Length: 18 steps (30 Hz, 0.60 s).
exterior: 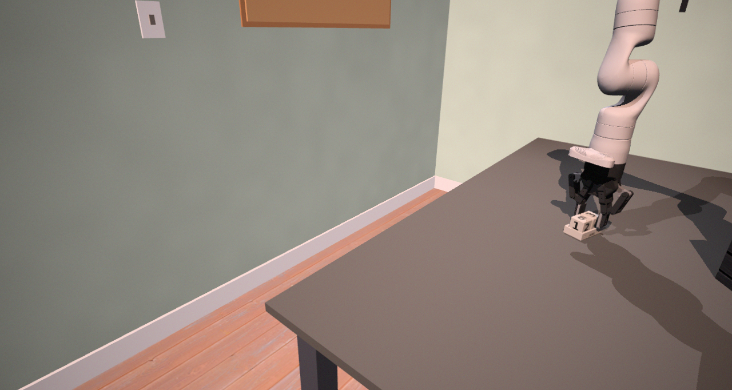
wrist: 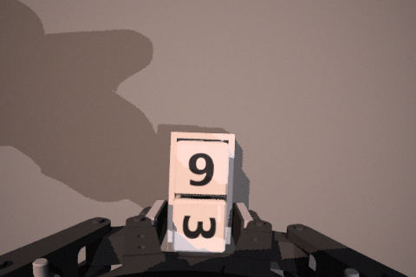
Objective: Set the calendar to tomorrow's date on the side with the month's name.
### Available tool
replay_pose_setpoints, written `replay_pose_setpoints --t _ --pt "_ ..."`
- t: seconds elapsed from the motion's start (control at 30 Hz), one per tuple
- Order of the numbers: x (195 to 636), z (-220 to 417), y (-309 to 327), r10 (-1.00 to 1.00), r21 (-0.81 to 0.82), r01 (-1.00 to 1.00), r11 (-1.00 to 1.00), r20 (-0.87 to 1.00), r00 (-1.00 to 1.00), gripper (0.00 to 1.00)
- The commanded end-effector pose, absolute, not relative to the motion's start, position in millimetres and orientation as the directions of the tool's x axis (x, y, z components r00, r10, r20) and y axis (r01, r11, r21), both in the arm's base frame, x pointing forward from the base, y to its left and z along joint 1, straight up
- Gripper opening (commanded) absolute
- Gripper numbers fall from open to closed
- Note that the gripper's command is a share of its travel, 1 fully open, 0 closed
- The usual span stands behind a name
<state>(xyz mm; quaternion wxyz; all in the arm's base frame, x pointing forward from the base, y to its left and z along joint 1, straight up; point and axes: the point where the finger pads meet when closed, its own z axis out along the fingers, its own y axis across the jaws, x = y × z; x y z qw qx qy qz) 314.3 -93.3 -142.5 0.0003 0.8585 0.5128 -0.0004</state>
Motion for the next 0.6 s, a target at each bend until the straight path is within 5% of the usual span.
replay_pose_setpoints --t 0.0,0.3,0.33,0.57 --pt "314.8 -142.0 -93.5 0.880 0.001 0.880 -0.474 -0.001 0.474 0.48" --pt "314.8 -142.0 -93.5 0.880 0.001 0.880 -0.474 -0.001 0.474 0.48" --pt "314.8 -142.0 -93.5 0.880 0.001 0.880 -0.474 -0.001 0.474 0.28" --pt "314.8 -142.0 -93.5 0.880 0.001 0.880 -0.474 -0.001 0.474 0.28"
